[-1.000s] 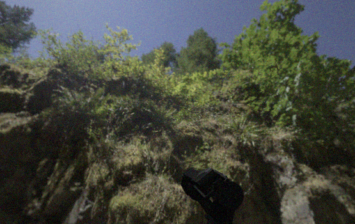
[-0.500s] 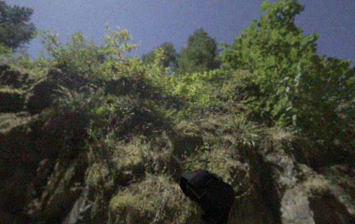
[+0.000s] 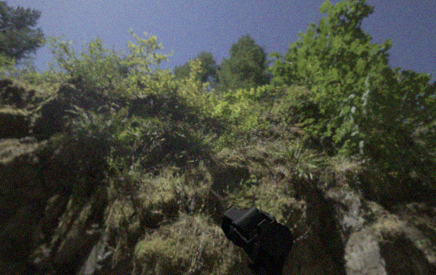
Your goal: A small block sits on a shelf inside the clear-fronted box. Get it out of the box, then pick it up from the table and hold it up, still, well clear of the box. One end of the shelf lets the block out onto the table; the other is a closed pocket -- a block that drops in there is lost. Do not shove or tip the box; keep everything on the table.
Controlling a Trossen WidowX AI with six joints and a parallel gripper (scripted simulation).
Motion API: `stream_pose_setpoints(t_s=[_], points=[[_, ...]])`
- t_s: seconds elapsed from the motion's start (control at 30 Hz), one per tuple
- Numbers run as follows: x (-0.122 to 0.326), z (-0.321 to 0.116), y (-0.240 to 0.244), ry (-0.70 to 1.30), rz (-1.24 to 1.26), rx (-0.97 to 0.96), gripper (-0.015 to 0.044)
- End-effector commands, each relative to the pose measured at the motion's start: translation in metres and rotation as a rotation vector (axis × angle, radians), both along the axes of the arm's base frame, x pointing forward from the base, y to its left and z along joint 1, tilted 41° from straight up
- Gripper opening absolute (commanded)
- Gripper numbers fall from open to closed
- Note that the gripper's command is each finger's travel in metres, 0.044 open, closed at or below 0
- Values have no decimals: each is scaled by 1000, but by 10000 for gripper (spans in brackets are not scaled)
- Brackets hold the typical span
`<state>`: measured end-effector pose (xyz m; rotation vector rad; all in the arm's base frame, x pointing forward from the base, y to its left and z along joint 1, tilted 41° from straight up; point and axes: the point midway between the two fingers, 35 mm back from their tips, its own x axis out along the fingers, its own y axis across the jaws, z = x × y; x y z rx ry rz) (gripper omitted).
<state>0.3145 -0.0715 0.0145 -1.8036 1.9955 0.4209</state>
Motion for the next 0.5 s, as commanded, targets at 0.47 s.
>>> stream_pose_setpoints(t_s=[0.47], points=[[-3,12,-14,1,-3,1,400]])
